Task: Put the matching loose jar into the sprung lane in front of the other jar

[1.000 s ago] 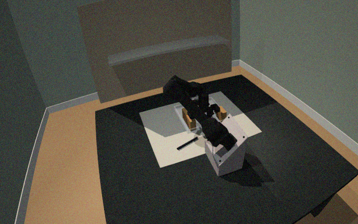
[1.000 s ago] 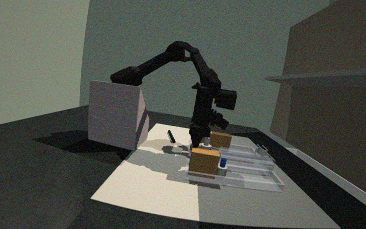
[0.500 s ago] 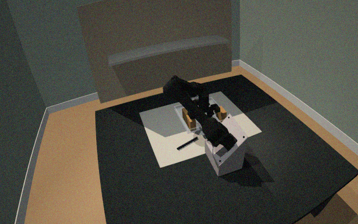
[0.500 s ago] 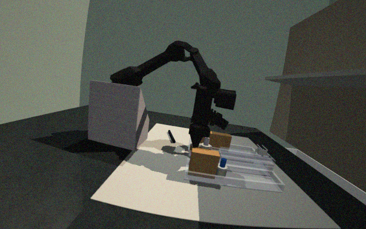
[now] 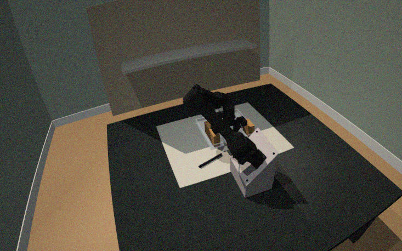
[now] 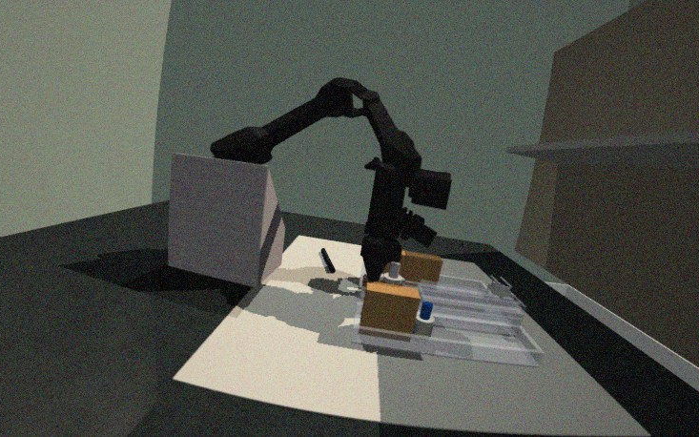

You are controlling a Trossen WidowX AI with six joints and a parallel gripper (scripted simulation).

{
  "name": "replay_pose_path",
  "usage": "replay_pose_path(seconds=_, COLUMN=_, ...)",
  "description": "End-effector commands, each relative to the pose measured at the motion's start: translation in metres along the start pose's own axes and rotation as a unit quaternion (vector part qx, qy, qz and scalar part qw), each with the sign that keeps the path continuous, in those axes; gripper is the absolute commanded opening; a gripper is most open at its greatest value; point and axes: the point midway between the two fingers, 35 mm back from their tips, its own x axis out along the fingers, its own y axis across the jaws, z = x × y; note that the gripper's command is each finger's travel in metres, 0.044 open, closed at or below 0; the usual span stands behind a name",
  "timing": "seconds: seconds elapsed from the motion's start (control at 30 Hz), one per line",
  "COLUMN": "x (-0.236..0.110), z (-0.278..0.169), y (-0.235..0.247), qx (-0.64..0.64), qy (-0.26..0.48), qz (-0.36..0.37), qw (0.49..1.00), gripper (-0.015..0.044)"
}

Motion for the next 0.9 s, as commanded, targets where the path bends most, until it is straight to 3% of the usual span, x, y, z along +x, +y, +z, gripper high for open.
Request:
replay_pose_path(seconds=0.0, x=-0.001, z=0.000, y=0.000, qx=-0.001, qy=0.000, qz=0.001, qw=1.000, gripper=0.0271)
replay_pose_path(seconds=0.43, x=-0.020, z=-0.001, y=0.000, qx=-0.001, qy=0.000, qz=0.000, qw=1.000, gripper=0.0271)
replay_pose_path(seconds=0.87, x=-0.021, z=-0.040, y=-0.002, qx=-0.001, qy=0.001, qz=0.000, qw=1.000, gripper=0.0271)
